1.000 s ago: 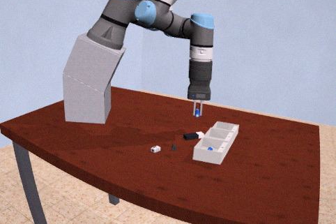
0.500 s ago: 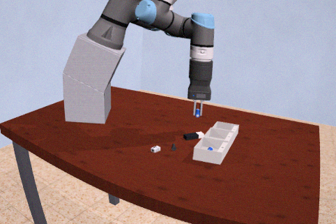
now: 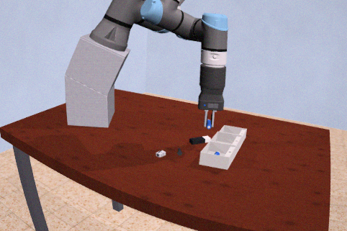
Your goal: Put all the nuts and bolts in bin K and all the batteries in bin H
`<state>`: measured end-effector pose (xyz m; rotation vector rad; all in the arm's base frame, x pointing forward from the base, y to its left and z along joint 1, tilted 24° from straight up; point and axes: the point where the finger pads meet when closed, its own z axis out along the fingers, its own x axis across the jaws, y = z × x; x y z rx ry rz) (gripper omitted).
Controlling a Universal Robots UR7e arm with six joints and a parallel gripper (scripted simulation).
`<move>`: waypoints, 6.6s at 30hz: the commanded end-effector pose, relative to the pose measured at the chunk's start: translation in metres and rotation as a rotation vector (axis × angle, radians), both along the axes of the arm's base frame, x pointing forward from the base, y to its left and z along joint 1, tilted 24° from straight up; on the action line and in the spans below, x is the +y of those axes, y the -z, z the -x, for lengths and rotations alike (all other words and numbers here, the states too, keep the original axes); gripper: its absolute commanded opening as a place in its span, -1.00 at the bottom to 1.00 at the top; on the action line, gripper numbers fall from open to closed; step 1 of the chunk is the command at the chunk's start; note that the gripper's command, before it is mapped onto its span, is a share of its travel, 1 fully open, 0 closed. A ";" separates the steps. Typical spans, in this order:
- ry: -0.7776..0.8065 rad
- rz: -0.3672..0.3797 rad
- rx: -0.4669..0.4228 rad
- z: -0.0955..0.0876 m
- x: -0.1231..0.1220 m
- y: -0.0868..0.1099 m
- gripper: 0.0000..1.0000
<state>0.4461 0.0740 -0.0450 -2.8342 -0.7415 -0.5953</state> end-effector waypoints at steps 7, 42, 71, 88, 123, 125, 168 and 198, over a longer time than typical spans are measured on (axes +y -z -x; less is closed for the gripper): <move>0.089 -0.035 0.026 -0.032 -0.037 -0.001 -0.39; 0.305 -0.115 0.083 -0.079 -0.089 0.002 -0.39; 0.305 -0.115 0.083 -0.086 -0.082 0.024 -0.39; 0.305 -0.115 0.083 -0.086 -0.082 0.024 0.21; 0.260 -0.098 0.071 -0.068 -0.090 -0.001 0.24; 0.169 -0.064 0.047 -0.052 -0.092 0.004 0.24; -0.089 0.031 -0.021 0.032 -0.103 0.027 0.24; -0.089 0.031 -0.021 0.024 -0.097 0.049 0.24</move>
